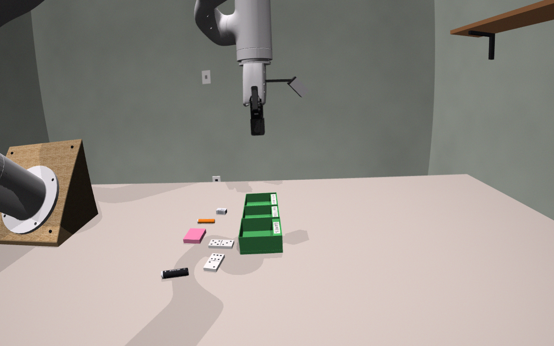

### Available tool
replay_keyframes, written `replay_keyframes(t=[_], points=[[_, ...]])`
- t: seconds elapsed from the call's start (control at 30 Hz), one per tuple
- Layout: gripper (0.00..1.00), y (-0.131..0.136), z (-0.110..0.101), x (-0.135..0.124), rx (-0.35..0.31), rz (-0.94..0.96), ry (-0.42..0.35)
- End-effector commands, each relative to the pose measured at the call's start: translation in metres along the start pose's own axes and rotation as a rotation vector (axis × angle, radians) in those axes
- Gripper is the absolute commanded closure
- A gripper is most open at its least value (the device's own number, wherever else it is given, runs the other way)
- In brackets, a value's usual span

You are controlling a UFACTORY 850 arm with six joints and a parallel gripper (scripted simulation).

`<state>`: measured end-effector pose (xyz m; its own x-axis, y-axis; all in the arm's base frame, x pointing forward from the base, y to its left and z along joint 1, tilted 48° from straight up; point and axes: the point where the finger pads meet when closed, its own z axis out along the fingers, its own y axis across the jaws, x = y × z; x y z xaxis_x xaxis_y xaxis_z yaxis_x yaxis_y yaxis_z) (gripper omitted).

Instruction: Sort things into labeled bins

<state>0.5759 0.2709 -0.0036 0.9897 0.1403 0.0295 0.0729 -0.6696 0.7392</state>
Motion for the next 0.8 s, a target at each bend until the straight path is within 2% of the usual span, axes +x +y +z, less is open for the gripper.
replay_keyframes(t=[0.0, 0.03, 0.23, 0.3, 0.33, 0.77], points=[[0.93, 0.0, -0.002, 0.001, 0.001, 0.001, 0.002], [0.59, 0.007, 0.002, -0.002, 0.001, -0.049, 0.002], [0.59, 0.049, 0.025, -0.015, -0.001, -0.282, 0.001], [0.59, 0.049, 0.025, -0.015, -0.001, -0.282, 0.001], [0.59, 0.056, 0.029, -0.018, 0.0, -0.382, 0.001], [0.59, 0.148, 0.078, -0.048, -0.009, -0.81, -0.006]])
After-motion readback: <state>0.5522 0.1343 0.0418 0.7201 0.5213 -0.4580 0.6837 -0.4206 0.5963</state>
